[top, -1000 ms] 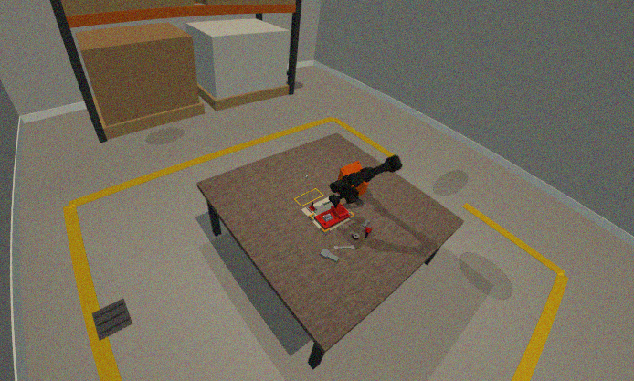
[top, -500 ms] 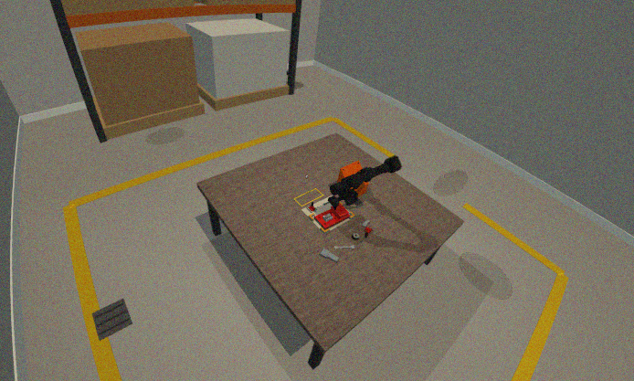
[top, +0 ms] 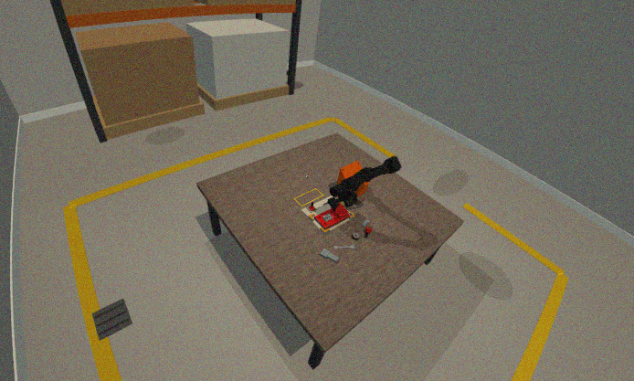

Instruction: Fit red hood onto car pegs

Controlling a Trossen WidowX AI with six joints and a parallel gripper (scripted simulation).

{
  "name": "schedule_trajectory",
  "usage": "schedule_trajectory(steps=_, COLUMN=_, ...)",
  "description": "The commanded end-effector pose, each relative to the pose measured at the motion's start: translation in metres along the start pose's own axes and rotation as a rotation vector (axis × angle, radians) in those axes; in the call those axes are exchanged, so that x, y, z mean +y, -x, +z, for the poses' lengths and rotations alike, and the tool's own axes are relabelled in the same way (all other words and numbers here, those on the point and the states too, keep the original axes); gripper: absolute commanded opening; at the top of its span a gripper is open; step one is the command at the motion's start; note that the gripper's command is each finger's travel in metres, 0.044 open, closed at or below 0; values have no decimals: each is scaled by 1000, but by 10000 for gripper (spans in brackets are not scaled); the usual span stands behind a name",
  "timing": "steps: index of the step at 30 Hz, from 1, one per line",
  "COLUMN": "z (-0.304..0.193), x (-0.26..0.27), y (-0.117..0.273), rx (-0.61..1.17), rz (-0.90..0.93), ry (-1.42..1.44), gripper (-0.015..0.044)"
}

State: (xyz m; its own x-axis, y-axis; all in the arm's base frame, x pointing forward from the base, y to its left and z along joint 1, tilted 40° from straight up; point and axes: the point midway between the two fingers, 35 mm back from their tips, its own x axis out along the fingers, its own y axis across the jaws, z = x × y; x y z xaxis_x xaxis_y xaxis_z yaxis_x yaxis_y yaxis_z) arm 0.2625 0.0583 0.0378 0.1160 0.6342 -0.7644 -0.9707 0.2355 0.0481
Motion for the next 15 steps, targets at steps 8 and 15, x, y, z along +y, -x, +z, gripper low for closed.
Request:
schedule_trajectory(steps=8, z=-2, x=2, y=-7, rx=1, rz=3, ry=-7, gripper=440)
schedule_trajectory(steps=15, z=-2, x=1, y=-11, rx=1, rz=4, ry=-7, gripper=440)
